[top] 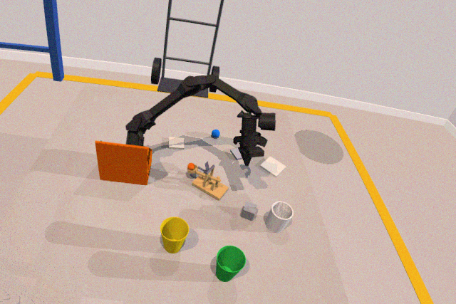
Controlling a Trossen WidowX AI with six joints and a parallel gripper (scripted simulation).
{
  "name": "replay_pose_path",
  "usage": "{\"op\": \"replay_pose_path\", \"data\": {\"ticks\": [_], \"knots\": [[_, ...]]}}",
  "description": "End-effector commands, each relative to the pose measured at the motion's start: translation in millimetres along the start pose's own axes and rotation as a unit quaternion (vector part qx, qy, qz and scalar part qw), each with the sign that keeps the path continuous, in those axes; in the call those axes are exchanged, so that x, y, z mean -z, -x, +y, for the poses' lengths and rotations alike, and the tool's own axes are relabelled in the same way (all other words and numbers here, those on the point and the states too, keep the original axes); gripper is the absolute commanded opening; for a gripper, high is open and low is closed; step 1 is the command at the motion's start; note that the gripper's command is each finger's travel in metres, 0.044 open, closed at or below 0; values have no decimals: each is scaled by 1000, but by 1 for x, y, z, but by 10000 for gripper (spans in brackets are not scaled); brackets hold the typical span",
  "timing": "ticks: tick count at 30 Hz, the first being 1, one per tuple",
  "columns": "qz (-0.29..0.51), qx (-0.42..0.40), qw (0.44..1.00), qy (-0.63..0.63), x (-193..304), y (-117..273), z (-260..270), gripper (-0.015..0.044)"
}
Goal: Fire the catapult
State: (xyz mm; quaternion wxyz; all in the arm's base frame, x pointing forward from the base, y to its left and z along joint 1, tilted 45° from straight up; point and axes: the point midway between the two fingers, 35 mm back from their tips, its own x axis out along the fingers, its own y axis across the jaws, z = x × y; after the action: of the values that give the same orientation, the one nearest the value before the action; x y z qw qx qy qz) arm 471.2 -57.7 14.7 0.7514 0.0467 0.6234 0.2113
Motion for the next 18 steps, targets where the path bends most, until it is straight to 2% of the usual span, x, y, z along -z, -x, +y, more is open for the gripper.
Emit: {"op": "replay_pose_path", "data": {"ticks": [1,18], "knots": [[33,2,998,44,11,-2,19,0],[187,-12,946,266,76,5,104,0]]}}
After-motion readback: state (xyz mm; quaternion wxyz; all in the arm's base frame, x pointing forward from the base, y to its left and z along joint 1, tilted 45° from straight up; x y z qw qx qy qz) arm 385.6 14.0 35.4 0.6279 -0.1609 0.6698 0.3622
